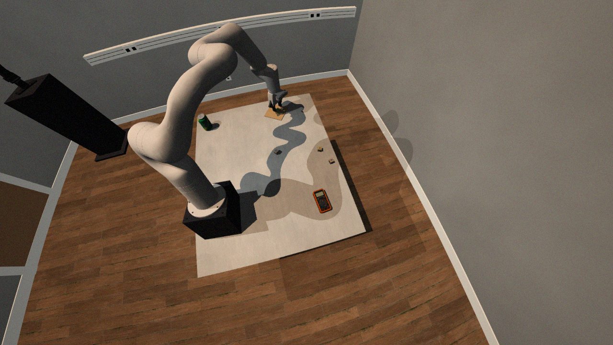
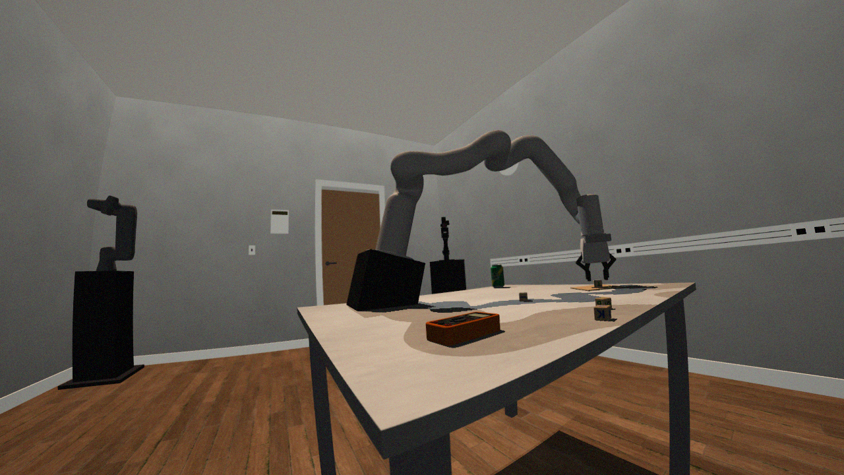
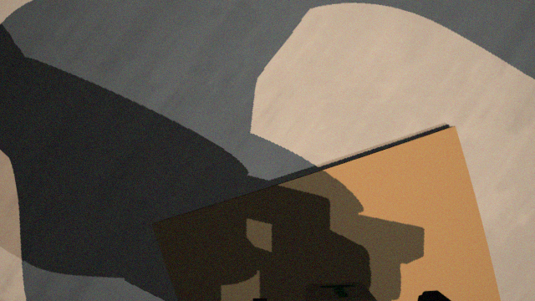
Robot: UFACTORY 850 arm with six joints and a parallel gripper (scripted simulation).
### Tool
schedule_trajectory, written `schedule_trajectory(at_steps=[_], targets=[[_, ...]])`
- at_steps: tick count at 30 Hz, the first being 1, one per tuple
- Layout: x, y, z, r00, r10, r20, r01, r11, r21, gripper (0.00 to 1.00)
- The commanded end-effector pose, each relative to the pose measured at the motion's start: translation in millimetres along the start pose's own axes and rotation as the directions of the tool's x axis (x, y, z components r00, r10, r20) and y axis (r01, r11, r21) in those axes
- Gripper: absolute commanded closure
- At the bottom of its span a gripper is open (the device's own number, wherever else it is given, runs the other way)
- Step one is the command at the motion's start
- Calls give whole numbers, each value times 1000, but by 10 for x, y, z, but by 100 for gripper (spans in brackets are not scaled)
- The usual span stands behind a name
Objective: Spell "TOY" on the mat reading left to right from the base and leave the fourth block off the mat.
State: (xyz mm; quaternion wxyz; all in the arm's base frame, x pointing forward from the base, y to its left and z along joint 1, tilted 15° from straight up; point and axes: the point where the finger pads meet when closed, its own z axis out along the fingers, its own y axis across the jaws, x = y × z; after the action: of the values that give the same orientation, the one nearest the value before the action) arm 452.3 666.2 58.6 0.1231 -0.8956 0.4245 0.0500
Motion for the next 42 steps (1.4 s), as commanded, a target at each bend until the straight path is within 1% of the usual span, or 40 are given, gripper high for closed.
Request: schedule_trajectory(at_steps=[1,7,14,42], targets=[[-4,-13,57,1000,0,1,0,1000,2,36],[-4,-13,159,1000,0,1,0,1000,2,36],[-4,-13,202,1000,0,1,0,1000,2,36],[-4,-13,208,1000,0,1,0,1000,2,36]])
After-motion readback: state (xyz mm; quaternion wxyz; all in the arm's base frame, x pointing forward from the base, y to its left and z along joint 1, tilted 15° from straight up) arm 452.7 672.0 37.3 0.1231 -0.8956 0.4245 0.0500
